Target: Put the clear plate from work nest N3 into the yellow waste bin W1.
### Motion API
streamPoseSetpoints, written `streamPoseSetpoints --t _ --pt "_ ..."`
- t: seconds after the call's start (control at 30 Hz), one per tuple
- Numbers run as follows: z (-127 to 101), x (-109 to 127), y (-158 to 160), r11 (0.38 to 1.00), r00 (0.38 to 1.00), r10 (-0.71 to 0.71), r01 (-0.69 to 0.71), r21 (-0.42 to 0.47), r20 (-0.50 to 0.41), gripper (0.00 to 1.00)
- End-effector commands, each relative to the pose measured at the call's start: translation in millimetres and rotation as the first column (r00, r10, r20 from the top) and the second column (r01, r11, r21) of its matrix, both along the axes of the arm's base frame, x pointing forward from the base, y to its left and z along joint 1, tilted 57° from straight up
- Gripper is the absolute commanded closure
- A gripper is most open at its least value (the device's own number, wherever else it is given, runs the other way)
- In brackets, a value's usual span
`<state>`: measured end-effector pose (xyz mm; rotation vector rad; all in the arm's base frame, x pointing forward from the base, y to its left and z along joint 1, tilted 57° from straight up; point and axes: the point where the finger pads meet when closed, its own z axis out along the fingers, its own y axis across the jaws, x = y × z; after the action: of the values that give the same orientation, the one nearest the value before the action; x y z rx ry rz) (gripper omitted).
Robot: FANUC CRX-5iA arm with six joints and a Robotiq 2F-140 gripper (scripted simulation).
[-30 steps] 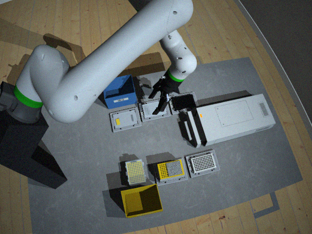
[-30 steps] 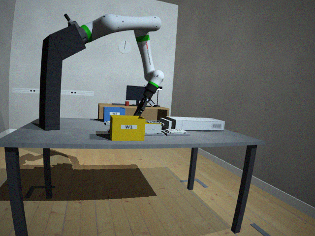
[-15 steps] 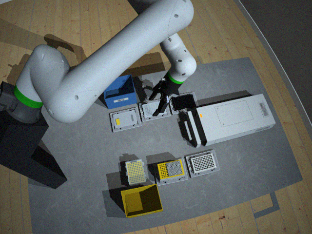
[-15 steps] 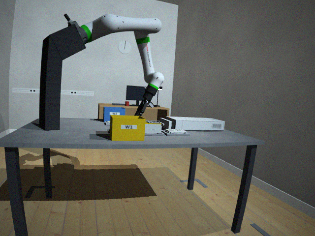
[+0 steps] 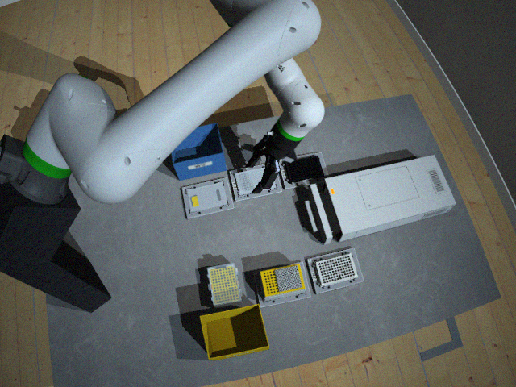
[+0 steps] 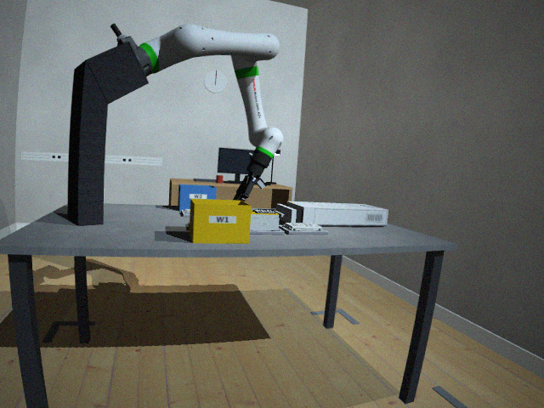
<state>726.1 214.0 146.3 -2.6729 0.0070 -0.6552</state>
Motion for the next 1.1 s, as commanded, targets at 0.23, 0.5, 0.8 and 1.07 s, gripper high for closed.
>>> streamPoseSetpoints --t 0.23,0.5,0.8,1.07 --pt "-4.9 8.6 2.9 1.000 1.000 0.000 0.000 0.000 0.001 0.30" --pt "-4.8 8.5 2.9 1.000 1.000 0.000 0.000 0.000 0.001 0.31" --pt "-4.5 8.1 2.8 1.000 1.000 0.000 0.000 0.000 0.001 0.34" --pt "-4.3 7.7 2.6 1.000 1.000 0.000 0.000 0.000 0.001 0.38"
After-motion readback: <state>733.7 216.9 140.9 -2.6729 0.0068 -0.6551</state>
